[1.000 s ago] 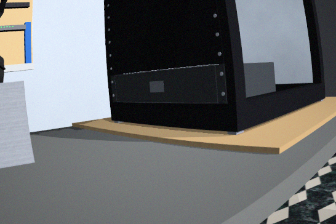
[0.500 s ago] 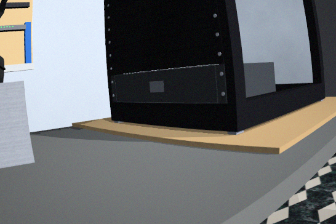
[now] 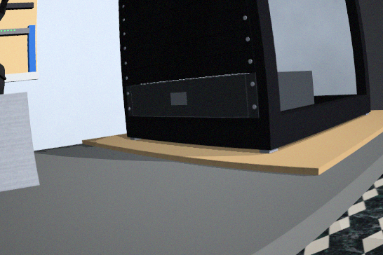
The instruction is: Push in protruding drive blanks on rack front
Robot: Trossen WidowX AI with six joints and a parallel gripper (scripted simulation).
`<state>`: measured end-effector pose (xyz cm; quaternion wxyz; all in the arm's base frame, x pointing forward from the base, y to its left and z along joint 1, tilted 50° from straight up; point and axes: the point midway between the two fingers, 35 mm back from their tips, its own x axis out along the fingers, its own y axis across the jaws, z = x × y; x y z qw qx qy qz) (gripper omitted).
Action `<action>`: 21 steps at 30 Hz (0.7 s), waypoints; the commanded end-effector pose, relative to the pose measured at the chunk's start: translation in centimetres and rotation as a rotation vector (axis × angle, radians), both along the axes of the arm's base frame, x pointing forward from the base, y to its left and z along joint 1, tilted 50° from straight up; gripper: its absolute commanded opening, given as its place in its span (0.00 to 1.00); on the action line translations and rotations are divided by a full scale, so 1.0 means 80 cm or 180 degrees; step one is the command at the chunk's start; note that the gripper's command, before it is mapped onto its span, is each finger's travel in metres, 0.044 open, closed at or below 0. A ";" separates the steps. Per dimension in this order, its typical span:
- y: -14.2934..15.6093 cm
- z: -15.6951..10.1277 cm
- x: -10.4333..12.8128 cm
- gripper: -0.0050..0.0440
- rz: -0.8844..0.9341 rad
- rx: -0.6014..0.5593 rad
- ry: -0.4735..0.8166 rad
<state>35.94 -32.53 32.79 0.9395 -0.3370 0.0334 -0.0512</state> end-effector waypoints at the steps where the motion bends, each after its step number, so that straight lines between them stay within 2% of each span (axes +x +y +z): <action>1: -0.002 0.010 0.000 0.00 -0.0011 -0.0050 -0.0031; 11: -0.003 0.011 0.013 0.00 -0.0011 -0.0050 -0.0031; 21: -0.003 0.011 0.013 0.00 -0.0011 -0.0050 -0.0031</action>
